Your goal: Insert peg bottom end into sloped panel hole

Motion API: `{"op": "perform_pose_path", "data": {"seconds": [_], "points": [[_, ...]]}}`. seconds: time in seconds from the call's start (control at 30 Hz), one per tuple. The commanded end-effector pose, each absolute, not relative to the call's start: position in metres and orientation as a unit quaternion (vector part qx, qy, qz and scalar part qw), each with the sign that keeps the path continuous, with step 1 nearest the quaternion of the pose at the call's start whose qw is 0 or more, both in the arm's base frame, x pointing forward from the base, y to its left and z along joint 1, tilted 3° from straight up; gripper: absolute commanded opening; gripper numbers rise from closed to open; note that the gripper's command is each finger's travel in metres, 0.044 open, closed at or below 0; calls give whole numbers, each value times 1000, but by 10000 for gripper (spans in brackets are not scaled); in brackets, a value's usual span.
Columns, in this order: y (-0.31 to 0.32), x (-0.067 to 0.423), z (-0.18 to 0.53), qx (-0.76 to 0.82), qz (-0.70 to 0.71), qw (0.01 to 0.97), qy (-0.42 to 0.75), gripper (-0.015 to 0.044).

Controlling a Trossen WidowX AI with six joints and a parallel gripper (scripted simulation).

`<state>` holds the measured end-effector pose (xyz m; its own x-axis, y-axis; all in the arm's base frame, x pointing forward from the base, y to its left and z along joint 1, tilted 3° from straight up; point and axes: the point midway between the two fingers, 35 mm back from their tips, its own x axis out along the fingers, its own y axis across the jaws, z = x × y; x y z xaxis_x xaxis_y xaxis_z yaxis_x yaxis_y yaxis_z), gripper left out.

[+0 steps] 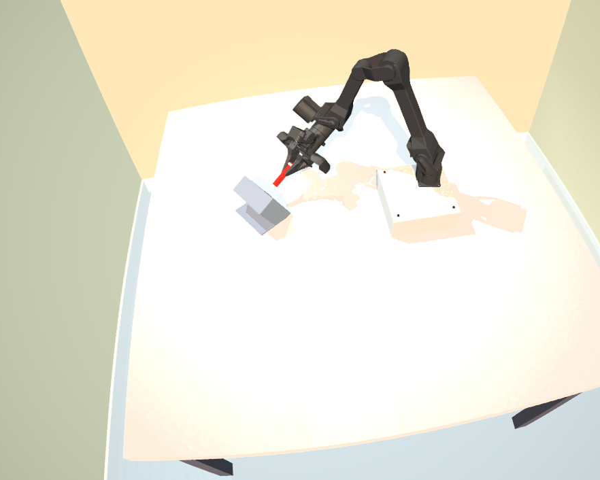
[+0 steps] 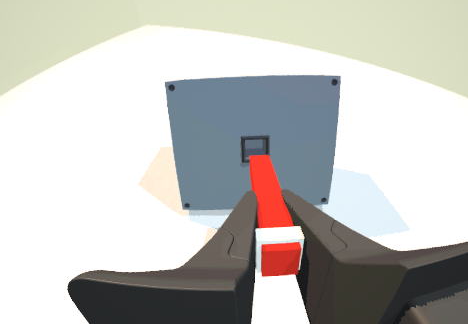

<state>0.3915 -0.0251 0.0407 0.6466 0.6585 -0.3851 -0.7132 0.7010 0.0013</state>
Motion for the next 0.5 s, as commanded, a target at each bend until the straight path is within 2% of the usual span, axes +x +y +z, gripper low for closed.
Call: {"op": "perform_pose_path", "data": {"seconds": [0.0,0.47], "points": [[-22,394,39,-75,378,904,182,0],[-9,406,32,-75,379,905,181,0]]}}
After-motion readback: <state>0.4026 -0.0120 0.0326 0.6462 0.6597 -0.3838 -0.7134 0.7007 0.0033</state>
